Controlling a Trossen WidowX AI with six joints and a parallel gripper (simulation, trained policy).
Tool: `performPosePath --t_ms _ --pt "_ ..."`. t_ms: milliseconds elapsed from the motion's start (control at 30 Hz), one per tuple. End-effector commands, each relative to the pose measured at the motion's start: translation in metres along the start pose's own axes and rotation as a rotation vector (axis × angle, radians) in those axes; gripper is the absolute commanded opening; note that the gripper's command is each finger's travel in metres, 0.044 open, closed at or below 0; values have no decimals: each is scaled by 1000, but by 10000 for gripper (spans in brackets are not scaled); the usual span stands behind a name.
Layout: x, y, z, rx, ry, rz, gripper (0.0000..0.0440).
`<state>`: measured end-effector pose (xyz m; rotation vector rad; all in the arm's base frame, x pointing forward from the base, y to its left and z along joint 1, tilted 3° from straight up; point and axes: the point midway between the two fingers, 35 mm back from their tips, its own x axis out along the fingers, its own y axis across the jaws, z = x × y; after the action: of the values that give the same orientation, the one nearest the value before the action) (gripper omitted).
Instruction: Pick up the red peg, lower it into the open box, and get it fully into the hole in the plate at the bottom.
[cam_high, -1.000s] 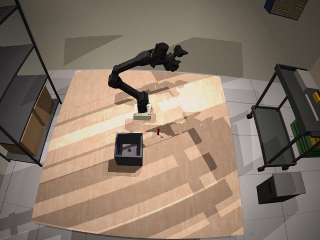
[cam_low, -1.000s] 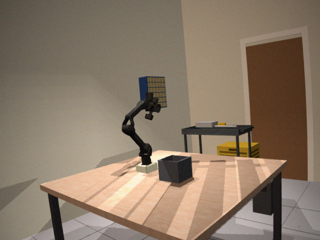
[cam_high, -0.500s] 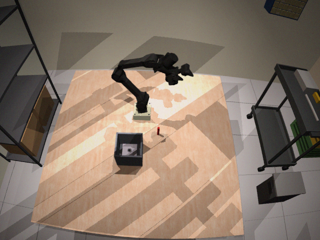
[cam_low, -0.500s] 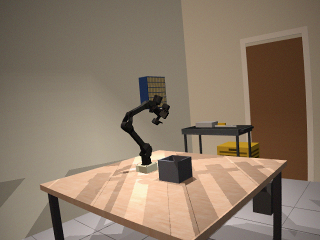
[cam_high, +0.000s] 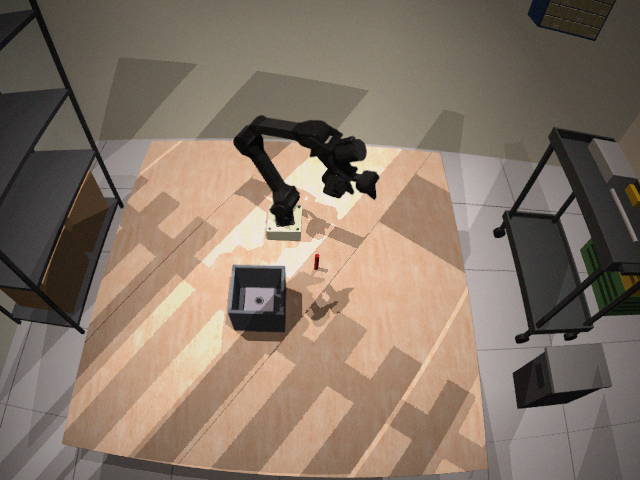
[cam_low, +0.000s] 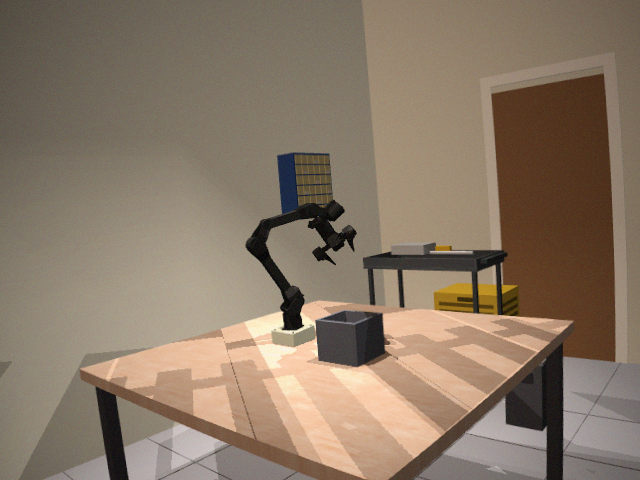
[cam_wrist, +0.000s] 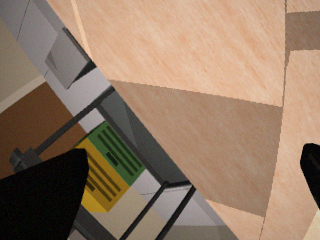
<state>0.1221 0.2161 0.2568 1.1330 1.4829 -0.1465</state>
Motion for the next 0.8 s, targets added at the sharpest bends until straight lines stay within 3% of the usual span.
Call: performPosePath --t_ms 0,367,767 --pt "12 -9 25 68 -84 -80 440" --pt "30 -37 82 220 -244 -273 440" --pt "53 -66 124 333 -313 -425 440"
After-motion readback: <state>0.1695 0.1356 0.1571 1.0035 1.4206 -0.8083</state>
